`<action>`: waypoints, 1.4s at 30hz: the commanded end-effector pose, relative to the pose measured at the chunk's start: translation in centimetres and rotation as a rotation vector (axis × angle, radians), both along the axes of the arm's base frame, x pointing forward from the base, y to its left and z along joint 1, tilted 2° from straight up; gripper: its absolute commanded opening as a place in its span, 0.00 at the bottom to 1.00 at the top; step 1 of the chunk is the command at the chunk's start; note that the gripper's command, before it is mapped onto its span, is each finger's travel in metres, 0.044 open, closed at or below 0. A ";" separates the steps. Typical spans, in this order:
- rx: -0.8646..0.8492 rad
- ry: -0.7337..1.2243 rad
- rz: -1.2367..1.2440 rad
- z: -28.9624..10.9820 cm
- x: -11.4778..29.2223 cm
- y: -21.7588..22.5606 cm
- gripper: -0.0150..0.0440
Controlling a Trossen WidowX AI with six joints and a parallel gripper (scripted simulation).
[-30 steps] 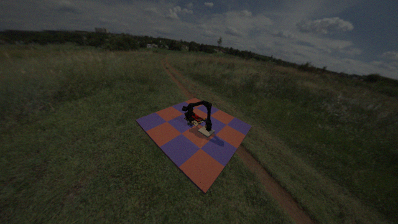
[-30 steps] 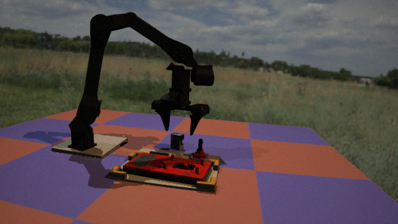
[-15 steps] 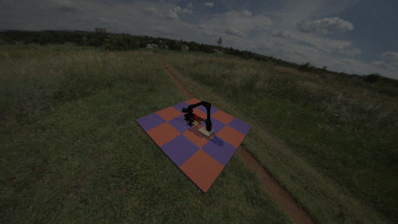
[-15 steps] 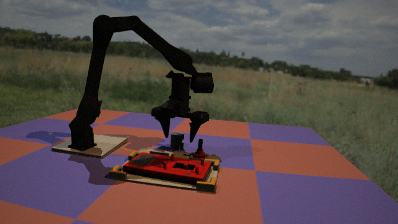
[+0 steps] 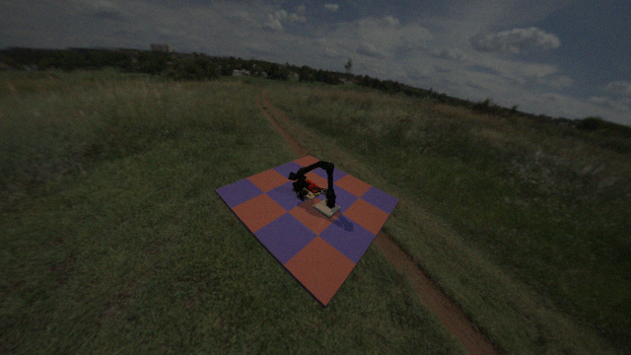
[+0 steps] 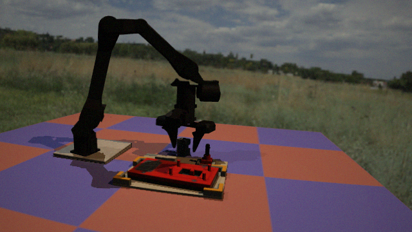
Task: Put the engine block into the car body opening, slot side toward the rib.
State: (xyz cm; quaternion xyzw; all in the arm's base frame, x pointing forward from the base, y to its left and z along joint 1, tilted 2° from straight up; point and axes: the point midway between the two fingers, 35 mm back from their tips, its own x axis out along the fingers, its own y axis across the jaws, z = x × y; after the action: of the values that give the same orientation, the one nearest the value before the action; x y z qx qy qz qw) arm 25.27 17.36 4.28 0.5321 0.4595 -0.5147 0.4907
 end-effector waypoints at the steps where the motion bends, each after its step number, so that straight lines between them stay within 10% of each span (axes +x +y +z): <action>1: 0.001 0.005 -0.003 -0.2 -0.1 0.0 0.69; 16: 0.003 -0.012 0.016 0.0 0.0 0.0 0.25; 42: 0.004 -0.011 0.015 7.7 -0.1 0.5 0.25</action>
State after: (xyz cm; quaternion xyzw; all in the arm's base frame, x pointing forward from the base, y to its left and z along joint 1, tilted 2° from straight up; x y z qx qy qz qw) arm 25.14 17.71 10.87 0.5267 0.4633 -0.5087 0.4992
